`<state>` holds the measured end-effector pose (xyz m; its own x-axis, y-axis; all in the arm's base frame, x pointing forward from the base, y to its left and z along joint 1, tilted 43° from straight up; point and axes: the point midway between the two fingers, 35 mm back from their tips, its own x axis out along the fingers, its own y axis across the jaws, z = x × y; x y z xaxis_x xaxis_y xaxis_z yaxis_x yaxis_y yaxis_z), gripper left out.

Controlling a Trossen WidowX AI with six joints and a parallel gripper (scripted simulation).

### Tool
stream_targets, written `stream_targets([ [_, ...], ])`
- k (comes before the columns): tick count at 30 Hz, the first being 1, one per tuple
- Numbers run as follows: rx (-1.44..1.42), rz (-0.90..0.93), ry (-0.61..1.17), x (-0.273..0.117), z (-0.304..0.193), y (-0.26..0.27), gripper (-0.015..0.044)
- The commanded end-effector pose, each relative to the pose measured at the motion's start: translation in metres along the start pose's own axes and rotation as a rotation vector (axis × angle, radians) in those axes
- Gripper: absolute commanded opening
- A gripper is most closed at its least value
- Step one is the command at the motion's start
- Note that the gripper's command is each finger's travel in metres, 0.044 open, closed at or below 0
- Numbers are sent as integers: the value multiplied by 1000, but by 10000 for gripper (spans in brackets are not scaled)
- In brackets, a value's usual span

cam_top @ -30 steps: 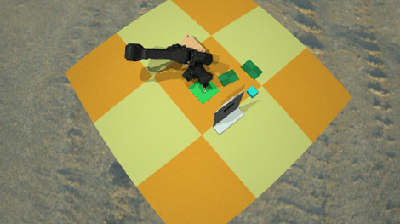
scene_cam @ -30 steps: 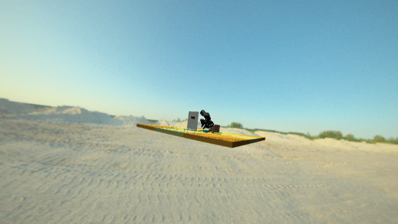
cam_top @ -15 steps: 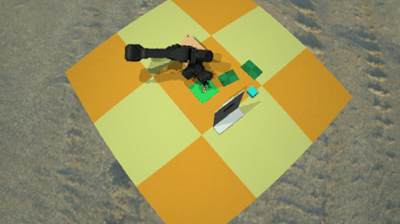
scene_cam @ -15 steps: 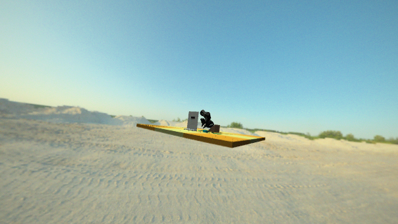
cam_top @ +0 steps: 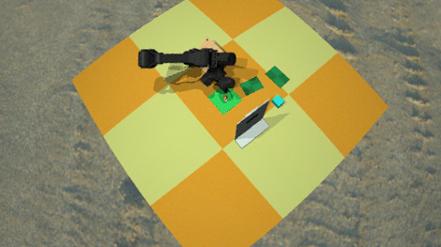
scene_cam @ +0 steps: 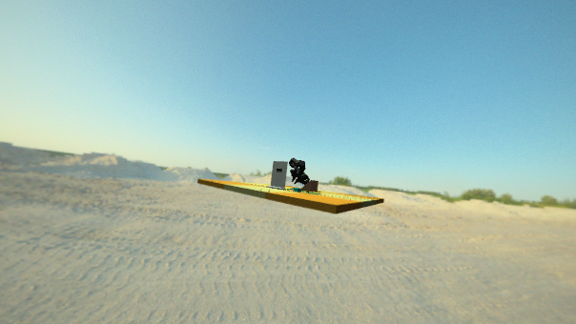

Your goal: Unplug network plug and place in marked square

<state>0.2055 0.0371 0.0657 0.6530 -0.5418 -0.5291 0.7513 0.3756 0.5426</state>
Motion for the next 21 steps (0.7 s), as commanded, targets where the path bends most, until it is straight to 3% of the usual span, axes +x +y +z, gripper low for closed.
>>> stream_targets([
  [1, 0, 0, 1, -3, -1, 3, 156],
  [21, 0, -2, 2, -23, -2, 15, 156],
])
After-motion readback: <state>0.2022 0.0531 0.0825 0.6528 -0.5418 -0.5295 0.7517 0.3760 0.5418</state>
